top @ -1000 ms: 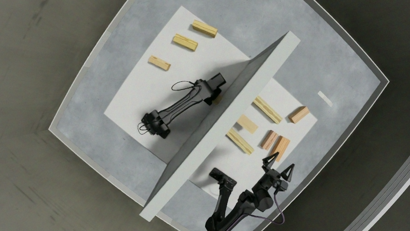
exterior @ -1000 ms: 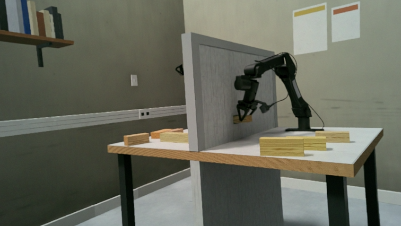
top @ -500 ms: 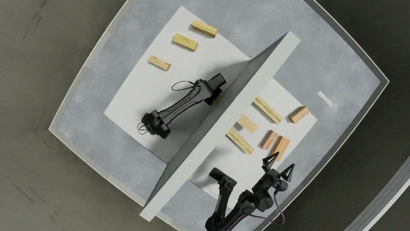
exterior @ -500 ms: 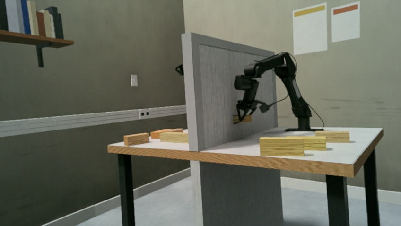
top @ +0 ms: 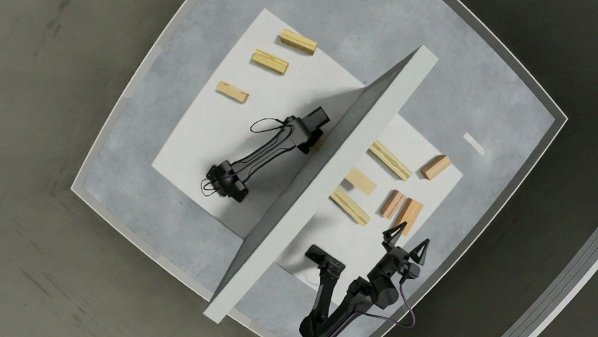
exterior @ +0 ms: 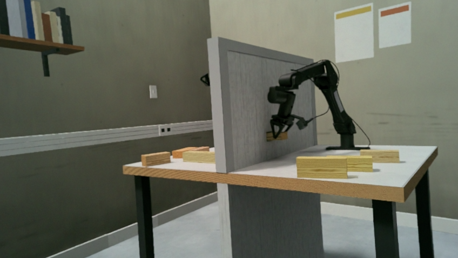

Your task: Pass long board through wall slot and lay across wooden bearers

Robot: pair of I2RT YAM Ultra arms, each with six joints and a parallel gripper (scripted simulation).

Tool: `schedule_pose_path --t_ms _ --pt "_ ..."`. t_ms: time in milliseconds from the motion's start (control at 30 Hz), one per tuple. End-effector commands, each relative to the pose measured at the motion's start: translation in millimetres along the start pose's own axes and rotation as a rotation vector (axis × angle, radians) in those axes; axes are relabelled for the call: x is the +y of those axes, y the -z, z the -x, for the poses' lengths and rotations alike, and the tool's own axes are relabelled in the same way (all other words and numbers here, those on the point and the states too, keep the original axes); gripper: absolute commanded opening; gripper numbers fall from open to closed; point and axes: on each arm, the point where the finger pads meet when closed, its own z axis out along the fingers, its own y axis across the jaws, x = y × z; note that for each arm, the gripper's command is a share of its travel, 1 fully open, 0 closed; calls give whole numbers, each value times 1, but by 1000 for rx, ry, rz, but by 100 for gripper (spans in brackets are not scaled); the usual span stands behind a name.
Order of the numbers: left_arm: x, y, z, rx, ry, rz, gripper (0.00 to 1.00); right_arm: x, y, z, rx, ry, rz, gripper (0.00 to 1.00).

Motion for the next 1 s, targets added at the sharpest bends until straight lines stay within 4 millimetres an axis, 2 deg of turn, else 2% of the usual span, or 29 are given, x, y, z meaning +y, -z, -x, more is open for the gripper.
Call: schedule_pose_path --t_ms 0,33,100,133,200,233,300,633,667,700,833,867,900,933,967 --pt "-2 15 -19 98 -12 -41 0 -5 10 20 -40 1 -16 100" --pt "1 14 -12 96 4 -35 0 -5 10 20 -40 1 -16 100" --pt "-6 21 -17 105 -12 -60 0 -5 10 20 -40 1 -16 100" --pt "0 16 -13 101 1 -41 0 -5 10 20 -40 1 -16 100" --pt "-8 24 -21 113 -29 -72 0 -5 10 20 -40 1 -16 100" --pt "-10 31 -33 111 -47 -91 0 -5 10 20 -40 1 -16 73" --pt "-13 31 -27 109 -30 -93 0 -5 10 20 -40 1 -16 73" --pt "-13 33 -27 111 -31 -98 0 -5 10 20 -40 1 -16 73" --pt "-13 33 -27 111 -31 -98 0 14 -12 -12 63 36 52 73" --pt "-13 33 -27 111 -31 -98 0 18 -13 -17 86 67 76 73" --pt "-13 33 -27 111 -31 -98 0 48 -29 -61 248 233 246 73" --pt "-13 33 -27 111 -31 -98 0 44 -25 -37 181 230 220 73" --pt "-13 33 -27 111 -31 -98 0 49 -31 -51 225 239 245 73" --pt "-13 33 -27 111 -31 -98 0 53 -33 -57 244 258 269 73" --pt "-13 33 -27 111 -31 -98 0 64 -38 -81 315 297 334 73"
